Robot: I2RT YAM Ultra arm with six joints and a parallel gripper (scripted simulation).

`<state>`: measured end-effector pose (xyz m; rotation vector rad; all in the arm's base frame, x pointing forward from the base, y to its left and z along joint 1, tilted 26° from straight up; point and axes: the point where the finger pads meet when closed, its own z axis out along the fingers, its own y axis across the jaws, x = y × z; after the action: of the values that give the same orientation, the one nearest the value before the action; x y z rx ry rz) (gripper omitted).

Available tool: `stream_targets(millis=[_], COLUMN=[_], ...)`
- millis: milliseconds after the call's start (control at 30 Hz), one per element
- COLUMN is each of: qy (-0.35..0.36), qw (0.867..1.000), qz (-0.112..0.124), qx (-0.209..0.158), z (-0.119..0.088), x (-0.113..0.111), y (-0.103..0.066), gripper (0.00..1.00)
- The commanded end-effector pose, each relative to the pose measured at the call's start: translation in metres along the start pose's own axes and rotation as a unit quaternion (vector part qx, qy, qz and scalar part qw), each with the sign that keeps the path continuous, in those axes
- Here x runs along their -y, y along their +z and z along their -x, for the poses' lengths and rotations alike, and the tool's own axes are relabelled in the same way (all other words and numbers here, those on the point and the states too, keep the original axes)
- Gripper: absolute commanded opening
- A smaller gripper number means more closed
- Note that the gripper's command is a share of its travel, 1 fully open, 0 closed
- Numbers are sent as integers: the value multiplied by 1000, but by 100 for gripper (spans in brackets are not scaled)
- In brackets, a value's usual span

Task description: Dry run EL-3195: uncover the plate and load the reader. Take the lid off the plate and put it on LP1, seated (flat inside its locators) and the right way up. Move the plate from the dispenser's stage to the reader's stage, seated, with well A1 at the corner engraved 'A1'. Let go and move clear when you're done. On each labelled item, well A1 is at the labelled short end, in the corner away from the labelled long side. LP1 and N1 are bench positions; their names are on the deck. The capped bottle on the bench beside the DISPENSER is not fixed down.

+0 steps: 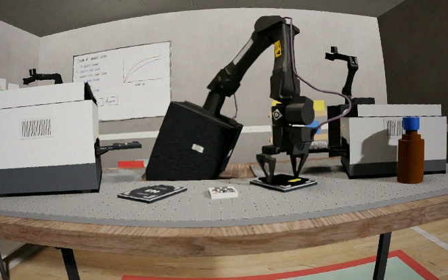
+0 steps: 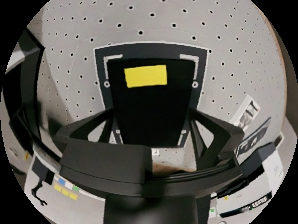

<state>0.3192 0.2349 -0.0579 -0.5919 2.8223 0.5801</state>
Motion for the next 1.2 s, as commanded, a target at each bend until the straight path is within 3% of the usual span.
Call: stream_targets(millis=[0,433,500,567,1067,1167], qy=[1,1,10,4,4,2], qw=[1000,1000,1000,1000,1000,1000], qz=[-1,-1,-5,-3,1,2], qx=[7,7,2,9,1,9], z=[4,4,-3,4,-4,3], x=[0,0,5,3,2,1], y=[-3,-3,-9,-14,-29,-34], gripper=[100,100,100,100,100,100])
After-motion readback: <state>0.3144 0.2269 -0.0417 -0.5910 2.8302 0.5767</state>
